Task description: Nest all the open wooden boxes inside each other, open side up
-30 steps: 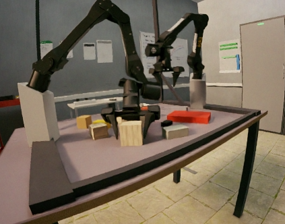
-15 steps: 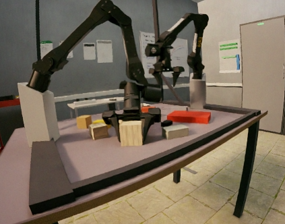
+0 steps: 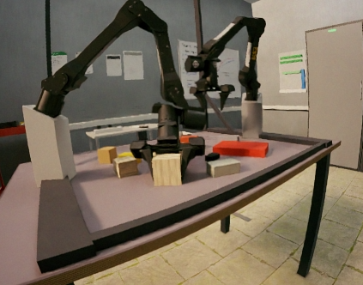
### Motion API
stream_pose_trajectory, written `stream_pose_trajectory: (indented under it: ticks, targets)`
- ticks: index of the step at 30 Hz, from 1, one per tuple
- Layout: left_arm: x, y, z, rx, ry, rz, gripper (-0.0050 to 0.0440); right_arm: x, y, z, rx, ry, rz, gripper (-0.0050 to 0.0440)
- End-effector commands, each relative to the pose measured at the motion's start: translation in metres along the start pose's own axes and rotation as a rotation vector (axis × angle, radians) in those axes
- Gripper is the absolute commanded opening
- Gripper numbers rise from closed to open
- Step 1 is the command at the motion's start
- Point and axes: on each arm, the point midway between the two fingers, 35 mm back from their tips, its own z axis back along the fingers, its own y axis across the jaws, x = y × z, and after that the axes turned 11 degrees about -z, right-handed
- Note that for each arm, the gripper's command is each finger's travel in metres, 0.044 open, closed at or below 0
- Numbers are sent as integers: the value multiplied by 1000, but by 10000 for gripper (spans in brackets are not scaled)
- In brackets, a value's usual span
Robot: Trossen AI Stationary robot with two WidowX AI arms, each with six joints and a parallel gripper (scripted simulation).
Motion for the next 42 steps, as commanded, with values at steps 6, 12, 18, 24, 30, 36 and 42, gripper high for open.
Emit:
stream_pose_trajectory:
  ticks: [6,12,18,24,30,36,42]
  targets:
    - [3,-1,3,-6,-13,0,400,-1,-5,3,-11,-7,-11,197]
    - [3,-1,3,-6,-13,0,400,-5,-7,6,-10,-33,-17,101]
    - [3,-1,3,-6,-13,0,400,-13,-8,8,11,-146,-13,0]
    - [3,-1,3,-6,-13,0,400,-19,-9,7,33,-273,-11,-3]
    - [3,-1,3,-6,-13,0,400,-24,-10,5,53,-386,-9,-5]
    - [3,-1,3,-6,-13,0,400,-29,-11,2,74,-499,-6,-42]
    - [3,-1,3,-6,-13,0,400,-30,-11,-5,109,-598,0,-50]
